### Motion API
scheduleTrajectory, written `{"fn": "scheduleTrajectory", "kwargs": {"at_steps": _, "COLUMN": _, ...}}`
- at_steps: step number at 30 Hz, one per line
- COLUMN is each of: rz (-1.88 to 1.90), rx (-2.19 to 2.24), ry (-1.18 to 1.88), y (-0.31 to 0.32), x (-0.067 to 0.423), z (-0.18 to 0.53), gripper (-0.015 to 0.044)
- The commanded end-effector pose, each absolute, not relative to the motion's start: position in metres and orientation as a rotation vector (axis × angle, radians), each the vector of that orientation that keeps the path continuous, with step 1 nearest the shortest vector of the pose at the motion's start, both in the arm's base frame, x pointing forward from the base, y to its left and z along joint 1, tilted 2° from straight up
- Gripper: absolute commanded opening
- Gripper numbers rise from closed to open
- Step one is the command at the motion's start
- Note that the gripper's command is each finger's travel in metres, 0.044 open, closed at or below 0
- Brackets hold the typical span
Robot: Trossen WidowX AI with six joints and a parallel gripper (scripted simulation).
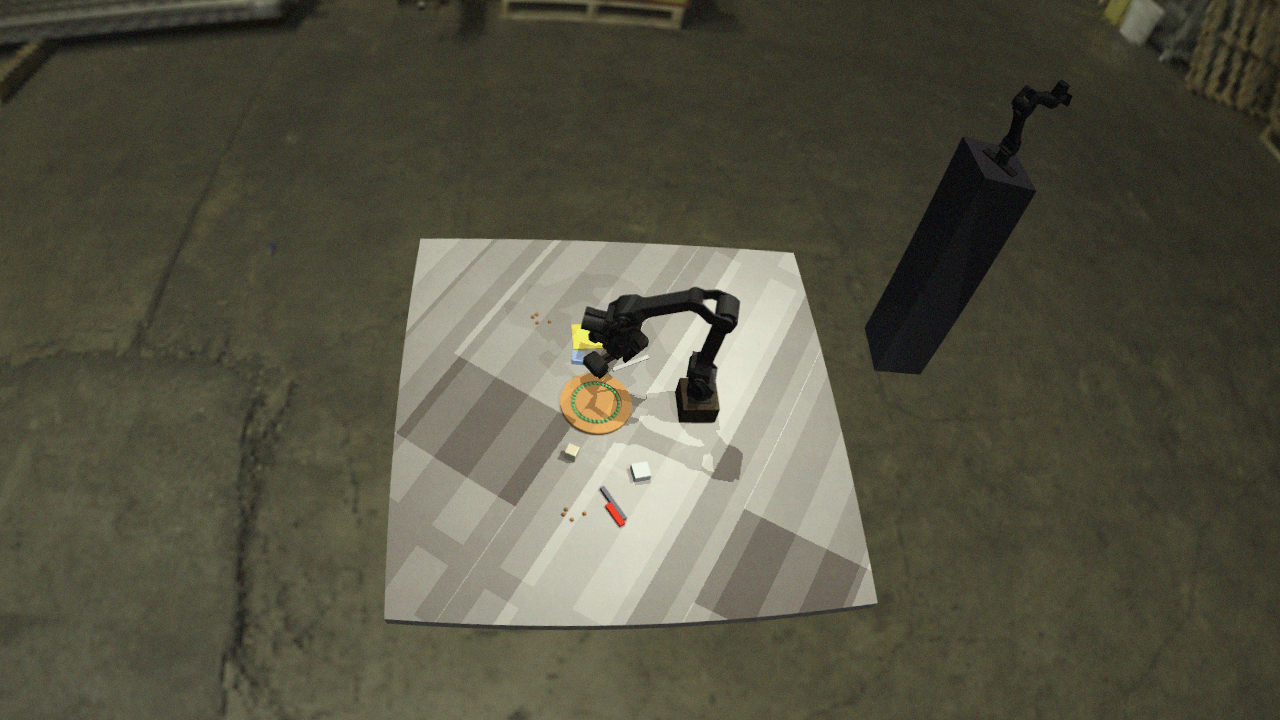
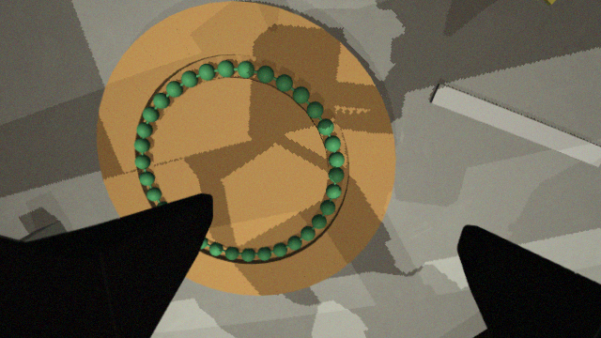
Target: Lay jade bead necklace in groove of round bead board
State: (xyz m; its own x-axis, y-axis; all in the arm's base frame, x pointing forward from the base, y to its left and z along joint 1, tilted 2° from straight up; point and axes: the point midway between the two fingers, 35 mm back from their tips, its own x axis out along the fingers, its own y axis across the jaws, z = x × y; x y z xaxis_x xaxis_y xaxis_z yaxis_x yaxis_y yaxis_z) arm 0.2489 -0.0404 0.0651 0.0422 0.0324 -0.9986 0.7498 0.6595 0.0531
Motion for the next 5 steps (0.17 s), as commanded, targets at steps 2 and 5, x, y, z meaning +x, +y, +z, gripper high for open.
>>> {"fn": "scheduleTrajectory", "kwargs": {"at_steps": 2, "rz": -0.627, "rx": 0.696, "ry": 1.459, "y": -0.0403, "x": 0.2446, "z": 0.0704, "gripper": 0.044}}
{"fn": "scheduleTrajectory", "kwargs": {"at_steps": 5, "rz": -0.627, "rx": 0.696, "ry": 1.459, "y": -0.0403, "x": 0.2446, "z": 0.0704, "gripper": 0.044}}
